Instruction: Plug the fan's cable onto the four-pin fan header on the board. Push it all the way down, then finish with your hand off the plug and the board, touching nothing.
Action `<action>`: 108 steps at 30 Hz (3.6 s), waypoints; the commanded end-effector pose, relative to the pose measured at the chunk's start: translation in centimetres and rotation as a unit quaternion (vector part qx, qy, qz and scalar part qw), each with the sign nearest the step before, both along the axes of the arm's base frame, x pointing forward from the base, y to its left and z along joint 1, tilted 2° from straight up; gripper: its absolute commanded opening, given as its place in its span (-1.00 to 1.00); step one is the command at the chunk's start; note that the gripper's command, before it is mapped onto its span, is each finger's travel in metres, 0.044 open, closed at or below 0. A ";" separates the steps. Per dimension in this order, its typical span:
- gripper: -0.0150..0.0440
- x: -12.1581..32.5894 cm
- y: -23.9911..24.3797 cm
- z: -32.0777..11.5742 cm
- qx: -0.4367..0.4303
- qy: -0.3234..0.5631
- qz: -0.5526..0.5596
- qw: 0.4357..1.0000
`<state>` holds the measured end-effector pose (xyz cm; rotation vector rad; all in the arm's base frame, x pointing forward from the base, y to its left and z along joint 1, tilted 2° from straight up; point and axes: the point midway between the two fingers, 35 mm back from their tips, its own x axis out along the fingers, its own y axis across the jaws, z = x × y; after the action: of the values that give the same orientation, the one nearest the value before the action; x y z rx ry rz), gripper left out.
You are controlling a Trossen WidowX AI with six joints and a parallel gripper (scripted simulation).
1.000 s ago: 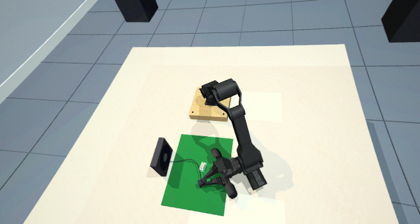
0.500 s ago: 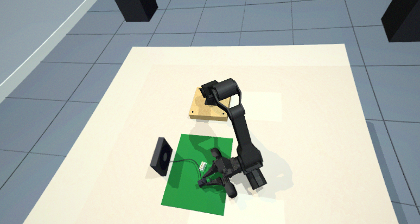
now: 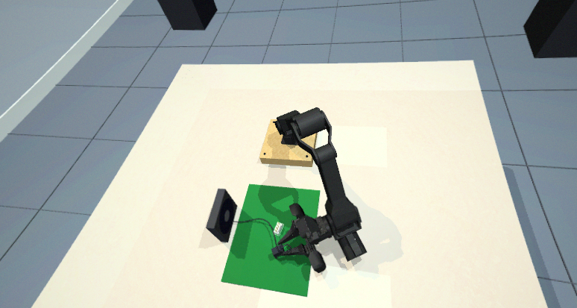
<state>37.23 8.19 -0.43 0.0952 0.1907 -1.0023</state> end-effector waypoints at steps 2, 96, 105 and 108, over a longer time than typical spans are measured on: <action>-0.02 0.0 0.0 0.0 0.000 0.000 0.000 1.000; 1.00 -3.9 3.6 8.8 0.428 0.271 -0.153 0.849; 1.00 -2.9 4.0 10.7 0.512 0.292 -0.106 0.801; 1.00 -2.6 4.1 11.5 0.537 0.296 -0.086 0.786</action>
<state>34.26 12.09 10.27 0.8208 1.3303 -1.0219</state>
